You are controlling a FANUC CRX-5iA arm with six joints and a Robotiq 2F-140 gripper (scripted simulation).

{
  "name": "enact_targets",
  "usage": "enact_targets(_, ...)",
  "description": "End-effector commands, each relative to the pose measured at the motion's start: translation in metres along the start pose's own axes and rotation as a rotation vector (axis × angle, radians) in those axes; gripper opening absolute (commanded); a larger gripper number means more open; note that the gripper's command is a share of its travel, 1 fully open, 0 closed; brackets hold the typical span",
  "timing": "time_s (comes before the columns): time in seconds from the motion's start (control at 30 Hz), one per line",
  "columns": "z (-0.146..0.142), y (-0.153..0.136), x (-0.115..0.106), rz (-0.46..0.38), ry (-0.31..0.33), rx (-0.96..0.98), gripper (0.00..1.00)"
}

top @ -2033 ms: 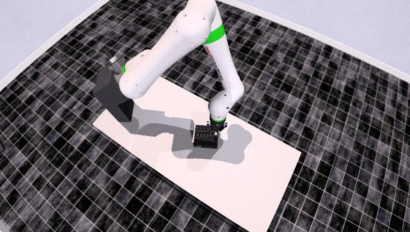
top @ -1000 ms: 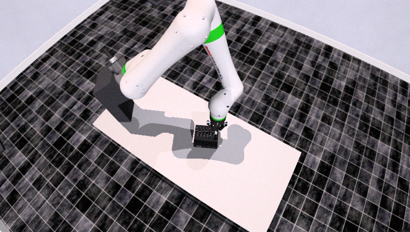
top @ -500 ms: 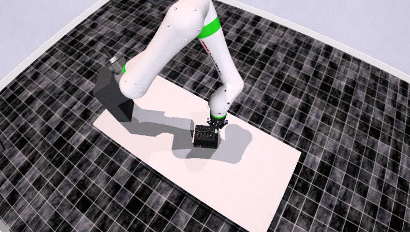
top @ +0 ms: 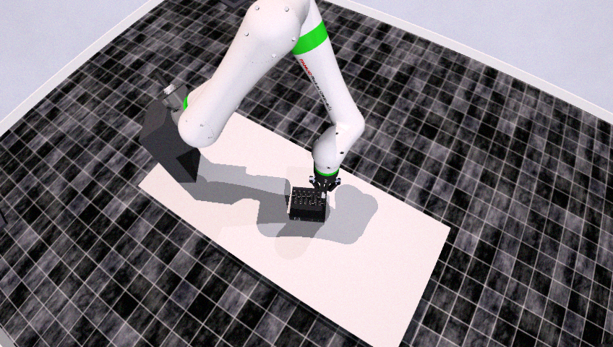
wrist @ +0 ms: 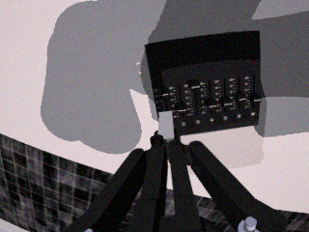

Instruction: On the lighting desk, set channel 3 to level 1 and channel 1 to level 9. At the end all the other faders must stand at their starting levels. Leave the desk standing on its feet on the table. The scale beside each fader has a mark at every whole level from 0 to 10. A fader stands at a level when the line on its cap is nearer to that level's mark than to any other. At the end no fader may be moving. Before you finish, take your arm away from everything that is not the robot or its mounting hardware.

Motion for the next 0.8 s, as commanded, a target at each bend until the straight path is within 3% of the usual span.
enact_targets(0.0,0.0,0.0,0.0,0.0,0.0,0.0,0.0)
enact_targets(0.33,0.001,0.001,0.0,0.0,-0.001,0.073,0.0)
enact_targets(0.5,0.006,0.006,0.001,0.002,-0.004,0.309,0.0)
enact_targets(0.57,0.006,0.006,0.001,0.002,-0.004,0.309,0.0)
enact_targets(0.77,0.016,0.015,0.002,0.001,-0.006,0.72,0.0)
Point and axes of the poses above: the point where the finger pads meet when closed, its own x axis out along the fingers, its own z axis across the jaws, y = z × x, the point moved 4 cm from there along -x, back along the fingers, and after that the axes turned 5 degrees about -x, right-handed, at the moved point
